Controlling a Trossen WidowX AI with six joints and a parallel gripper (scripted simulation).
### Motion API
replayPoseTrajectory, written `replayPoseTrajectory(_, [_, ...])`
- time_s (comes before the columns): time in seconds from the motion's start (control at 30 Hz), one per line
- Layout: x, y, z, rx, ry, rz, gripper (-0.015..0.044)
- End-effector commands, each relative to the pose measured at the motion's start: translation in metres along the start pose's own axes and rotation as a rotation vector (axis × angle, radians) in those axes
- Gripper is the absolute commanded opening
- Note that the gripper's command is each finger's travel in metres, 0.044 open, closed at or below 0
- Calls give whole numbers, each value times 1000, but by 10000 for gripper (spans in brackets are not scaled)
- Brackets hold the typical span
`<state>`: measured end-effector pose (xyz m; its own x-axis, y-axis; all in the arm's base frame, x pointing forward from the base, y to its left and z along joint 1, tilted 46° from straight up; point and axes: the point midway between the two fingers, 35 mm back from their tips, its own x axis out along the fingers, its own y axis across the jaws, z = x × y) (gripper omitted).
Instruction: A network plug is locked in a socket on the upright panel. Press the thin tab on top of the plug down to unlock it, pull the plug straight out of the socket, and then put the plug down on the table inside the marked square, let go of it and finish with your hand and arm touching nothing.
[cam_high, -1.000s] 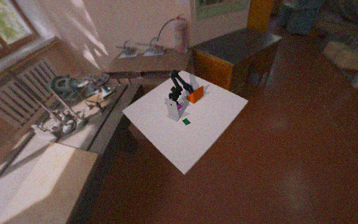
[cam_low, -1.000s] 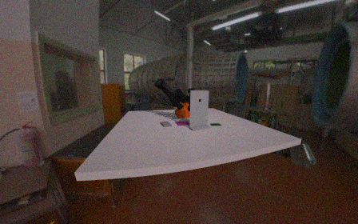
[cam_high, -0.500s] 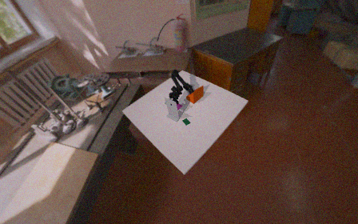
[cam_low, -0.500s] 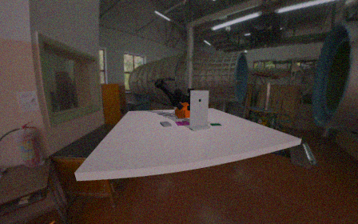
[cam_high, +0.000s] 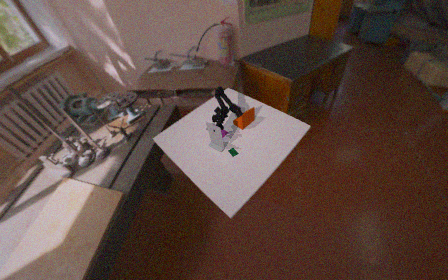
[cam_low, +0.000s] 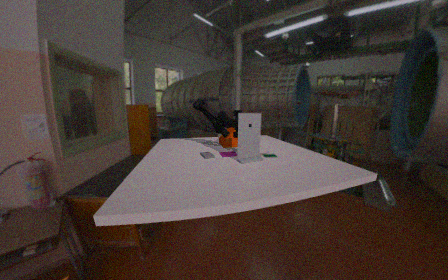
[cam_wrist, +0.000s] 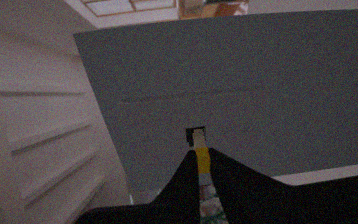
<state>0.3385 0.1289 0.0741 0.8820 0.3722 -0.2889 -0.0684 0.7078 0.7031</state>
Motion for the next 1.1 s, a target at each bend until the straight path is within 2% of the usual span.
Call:
replayPoseTrajectory(0.0, [-4,-3,-2,1,4,-11,0])
replayPoseTrajectory(1.07, [-17,-3,-1,1,5,-12,0])
